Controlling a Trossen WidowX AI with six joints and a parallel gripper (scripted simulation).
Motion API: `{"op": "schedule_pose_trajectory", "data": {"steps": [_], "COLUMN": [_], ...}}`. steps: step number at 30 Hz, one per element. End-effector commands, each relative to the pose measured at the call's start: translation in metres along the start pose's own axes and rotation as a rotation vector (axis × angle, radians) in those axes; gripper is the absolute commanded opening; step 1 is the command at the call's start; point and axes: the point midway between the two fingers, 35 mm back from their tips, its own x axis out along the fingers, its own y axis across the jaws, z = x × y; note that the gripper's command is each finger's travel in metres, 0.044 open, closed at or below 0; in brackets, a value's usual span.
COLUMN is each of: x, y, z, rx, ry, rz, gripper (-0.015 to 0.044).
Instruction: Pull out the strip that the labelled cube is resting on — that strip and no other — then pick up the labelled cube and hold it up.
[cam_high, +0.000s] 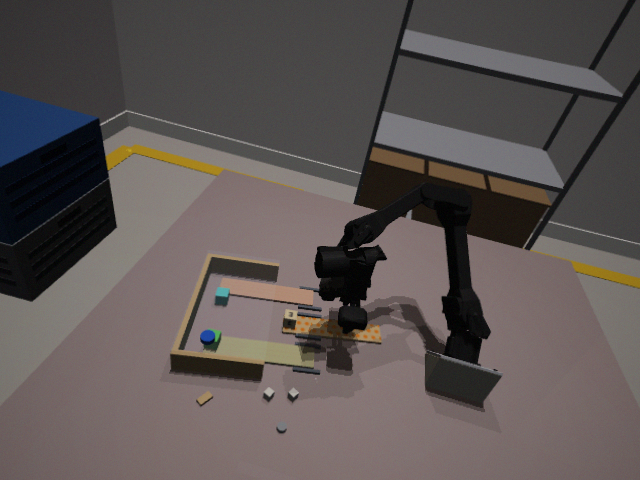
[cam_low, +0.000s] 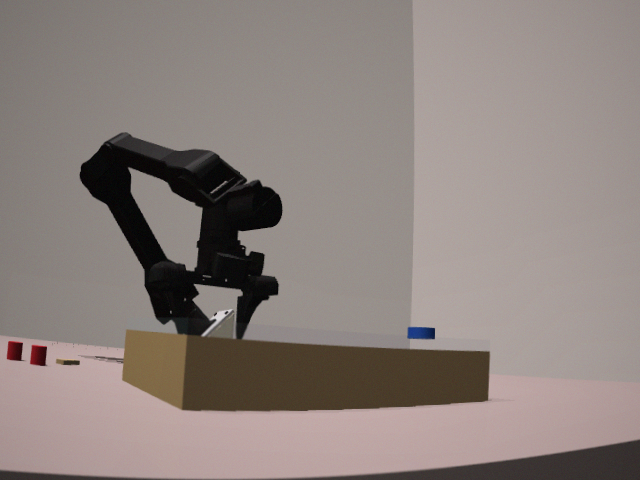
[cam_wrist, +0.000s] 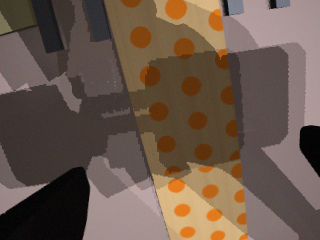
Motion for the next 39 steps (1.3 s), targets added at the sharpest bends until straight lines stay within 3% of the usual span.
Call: {"op": "schedule_pose_trajectory", "data": {"steps": [1,39], "x": [-0.002,-0.017], "y": [0.0,0.0], "z": [0.016,0.132], "rx": [-0.001,0.003], "ry": [-0.002,-0.006], "rz": [-0.004,-0.004], "gripper": [0.044,0.044]}}
